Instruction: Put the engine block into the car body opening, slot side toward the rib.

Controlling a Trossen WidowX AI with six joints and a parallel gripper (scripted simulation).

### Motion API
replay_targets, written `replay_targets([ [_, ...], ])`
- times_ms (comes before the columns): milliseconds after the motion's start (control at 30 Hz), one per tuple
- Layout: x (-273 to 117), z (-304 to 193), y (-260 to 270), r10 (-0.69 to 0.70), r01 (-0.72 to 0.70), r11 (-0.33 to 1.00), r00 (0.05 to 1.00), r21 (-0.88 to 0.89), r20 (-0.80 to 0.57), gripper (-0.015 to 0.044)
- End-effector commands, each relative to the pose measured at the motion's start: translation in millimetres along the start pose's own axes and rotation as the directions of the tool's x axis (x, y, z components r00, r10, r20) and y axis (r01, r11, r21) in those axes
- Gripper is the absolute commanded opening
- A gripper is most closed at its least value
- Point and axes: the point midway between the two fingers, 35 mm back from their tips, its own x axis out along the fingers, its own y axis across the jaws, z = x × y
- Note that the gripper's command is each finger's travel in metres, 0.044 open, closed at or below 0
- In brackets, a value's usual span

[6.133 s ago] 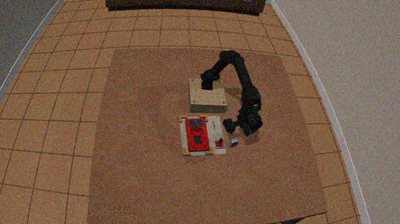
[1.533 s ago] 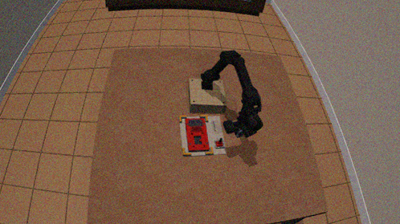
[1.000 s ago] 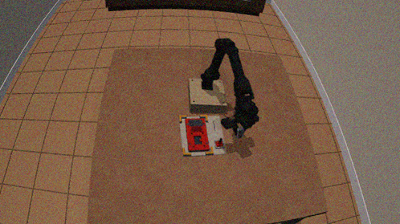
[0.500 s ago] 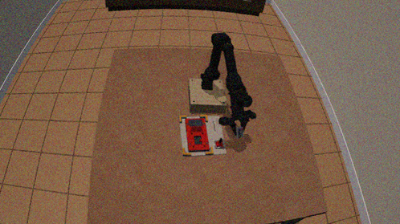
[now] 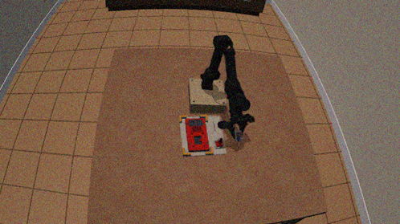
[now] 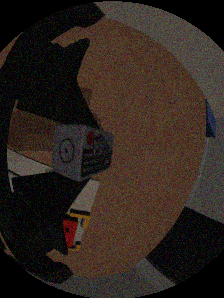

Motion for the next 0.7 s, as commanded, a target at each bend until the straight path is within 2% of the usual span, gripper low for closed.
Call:
replay_targets([
  [0,7,-6,-1,-0.007,0.007,1.000,1.000,0.003,0.002,0.0000],
  [667,37,-34,-1,-0.006,0.006,1.000,1.000,0.003,0.001,0.0000],
])
